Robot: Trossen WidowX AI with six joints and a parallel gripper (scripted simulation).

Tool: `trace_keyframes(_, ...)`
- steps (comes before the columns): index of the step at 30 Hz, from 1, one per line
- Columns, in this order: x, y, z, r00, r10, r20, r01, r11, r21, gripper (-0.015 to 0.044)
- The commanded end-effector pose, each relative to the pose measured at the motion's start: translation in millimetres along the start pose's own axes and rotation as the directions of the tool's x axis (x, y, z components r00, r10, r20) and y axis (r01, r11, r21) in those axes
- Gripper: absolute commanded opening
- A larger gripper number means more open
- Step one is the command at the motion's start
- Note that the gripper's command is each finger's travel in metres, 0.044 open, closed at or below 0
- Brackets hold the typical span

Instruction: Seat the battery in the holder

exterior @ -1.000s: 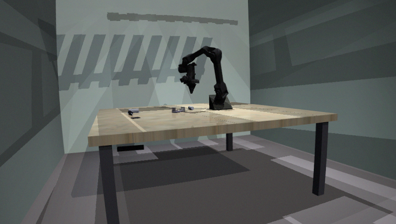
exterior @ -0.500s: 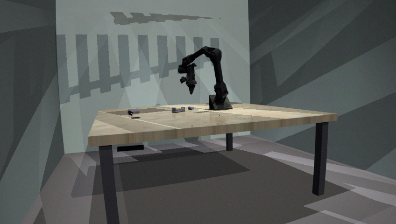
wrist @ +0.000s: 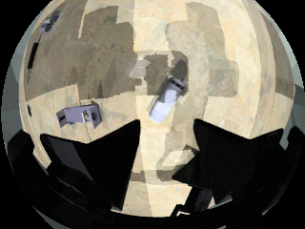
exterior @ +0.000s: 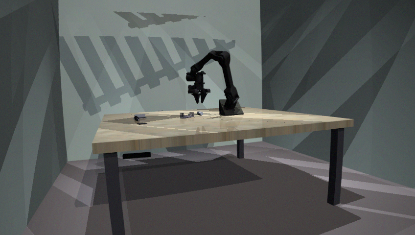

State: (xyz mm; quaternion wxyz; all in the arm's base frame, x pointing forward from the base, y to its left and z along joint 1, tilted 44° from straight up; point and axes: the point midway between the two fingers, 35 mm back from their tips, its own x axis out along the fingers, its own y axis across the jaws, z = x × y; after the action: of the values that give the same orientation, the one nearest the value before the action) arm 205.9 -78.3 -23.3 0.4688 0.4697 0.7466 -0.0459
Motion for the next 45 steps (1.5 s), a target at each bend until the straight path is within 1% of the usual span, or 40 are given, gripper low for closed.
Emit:
trace_keyframes(1, 29, -5, 4, 1.0, 0.009, -0.018, 0.002, 0.848, 0.53, 0.0239)
trace_keyframes(17, 30, -5, 4, 1.0, 0.009, -0.018, 0.002, 0.848, 0.53, 0.0239)
trace_keyframes(45, 75, -4, 3, 1.0, 0.01, -0.018, 0.001, 0.848, 0.53, 0.0239)
